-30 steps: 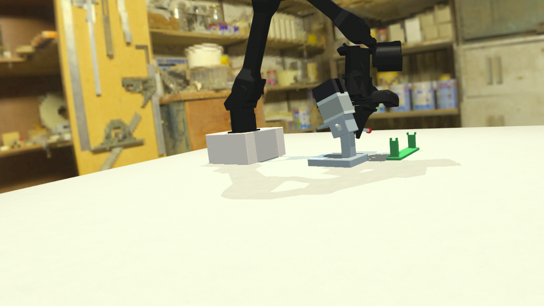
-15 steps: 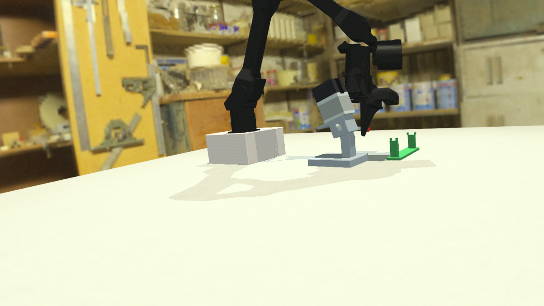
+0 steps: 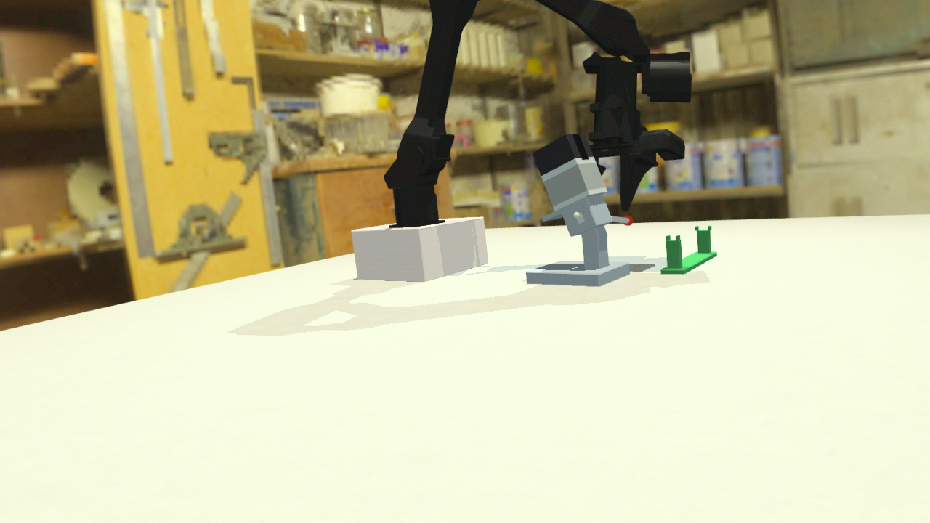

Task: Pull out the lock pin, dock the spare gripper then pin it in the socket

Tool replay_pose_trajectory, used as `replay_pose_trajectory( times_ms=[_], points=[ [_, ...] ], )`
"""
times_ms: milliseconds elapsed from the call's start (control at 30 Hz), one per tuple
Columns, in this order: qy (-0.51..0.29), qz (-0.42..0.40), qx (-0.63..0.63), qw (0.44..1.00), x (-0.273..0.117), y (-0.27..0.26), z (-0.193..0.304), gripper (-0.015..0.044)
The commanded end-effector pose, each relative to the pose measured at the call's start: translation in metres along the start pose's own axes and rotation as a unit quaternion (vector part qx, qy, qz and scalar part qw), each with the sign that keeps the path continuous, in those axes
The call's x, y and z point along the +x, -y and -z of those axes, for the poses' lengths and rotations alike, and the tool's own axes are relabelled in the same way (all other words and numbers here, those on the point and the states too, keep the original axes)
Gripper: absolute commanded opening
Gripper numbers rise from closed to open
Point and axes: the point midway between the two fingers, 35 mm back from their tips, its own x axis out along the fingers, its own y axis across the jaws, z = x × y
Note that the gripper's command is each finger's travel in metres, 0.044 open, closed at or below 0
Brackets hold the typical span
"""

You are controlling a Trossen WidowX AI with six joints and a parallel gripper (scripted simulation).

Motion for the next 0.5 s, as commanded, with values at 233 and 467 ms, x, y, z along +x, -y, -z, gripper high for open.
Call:
replay_pose_trajectory(
  times_ms=[233, 467],
  points=[
    [-0.001, -0.001, -0.001, 1.000, -0.024, -0.001, -0.010, 0.0200],
    [-0.004, -0.003, -0.002, 1.000, -0.039, -0.002, -0.016, 0.0200]
  ],
)
